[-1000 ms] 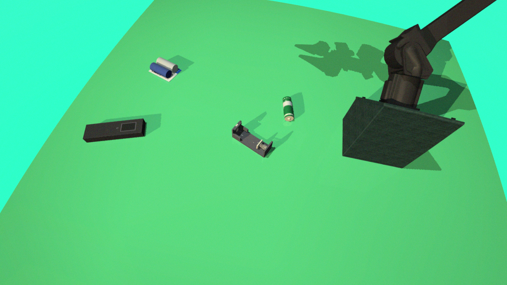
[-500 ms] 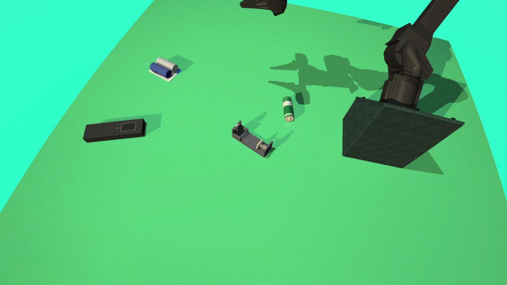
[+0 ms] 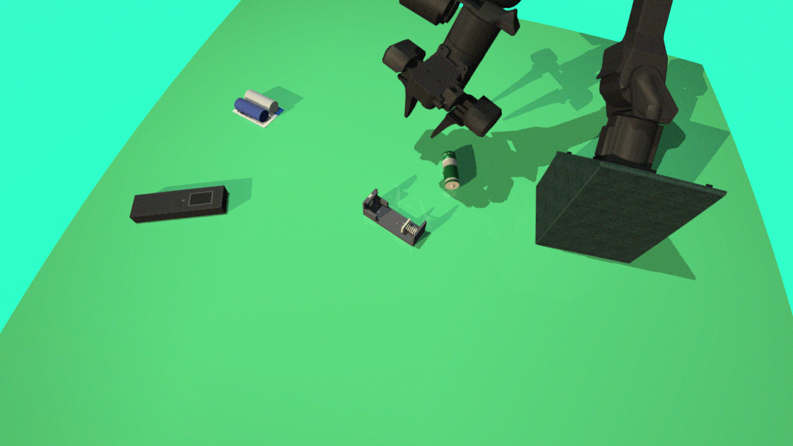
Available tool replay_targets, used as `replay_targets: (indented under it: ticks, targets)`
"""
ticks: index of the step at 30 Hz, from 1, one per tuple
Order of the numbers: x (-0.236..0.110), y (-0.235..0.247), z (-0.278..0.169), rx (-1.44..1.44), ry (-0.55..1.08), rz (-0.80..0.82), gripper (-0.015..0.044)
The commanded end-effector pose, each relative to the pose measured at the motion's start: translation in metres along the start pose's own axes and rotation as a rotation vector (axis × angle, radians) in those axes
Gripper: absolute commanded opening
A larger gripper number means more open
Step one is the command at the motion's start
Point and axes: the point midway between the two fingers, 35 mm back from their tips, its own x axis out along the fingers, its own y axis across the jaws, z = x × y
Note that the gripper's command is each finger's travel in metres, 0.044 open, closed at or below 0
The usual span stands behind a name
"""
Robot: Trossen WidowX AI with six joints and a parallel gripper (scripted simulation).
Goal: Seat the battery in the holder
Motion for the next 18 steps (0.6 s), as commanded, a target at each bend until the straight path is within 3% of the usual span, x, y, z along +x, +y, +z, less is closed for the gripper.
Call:
replay_targets:
  ticks: [1,18]
  targets:
    - [0.0223,0.0641,-0.0163,-0.623,0.173,0.281,0.0250]
    - [0.0249,0.0657,-0.0173,-0.636,0.175,0.288,0.0250]
